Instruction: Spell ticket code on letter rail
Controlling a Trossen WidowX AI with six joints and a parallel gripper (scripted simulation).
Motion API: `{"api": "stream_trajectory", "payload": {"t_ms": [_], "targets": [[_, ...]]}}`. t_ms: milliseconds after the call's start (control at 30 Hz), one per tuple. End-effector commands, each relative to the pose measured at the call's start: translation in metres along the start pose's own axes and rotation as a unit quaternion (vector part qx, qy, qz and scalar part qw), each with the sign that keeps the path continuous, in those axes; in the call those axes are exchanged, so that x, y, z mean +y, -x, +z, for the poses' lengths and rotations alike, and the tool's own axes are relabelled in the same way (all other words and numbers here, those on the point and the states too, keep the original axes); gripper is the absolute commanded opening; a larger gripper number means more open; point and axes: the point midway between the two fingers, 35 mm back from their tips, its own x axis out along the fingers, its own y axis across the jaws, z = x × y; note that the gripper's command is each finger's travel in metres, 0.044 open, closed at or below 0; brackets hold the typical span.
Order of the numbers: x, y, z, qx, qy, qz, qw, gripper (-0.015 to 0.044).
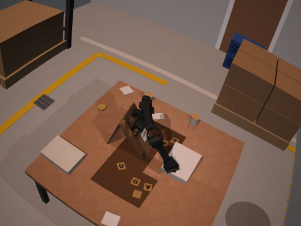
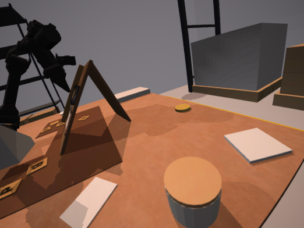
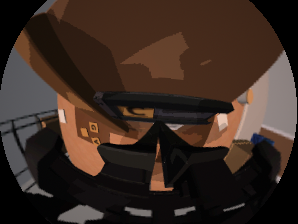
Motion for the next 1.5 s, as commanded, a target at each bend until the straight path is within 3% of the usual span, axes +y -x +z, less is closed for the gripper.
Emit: {"api": "stream_trajectory", "payload": {"t_ms": [0,1467], "targets": [[0.0,-0.001,0.003,-0.003,0.0,0.0,1.0,0.0],[0.004,-0.011,0.011,-0.003,0.0,0.0,1.0,0.0]]}}
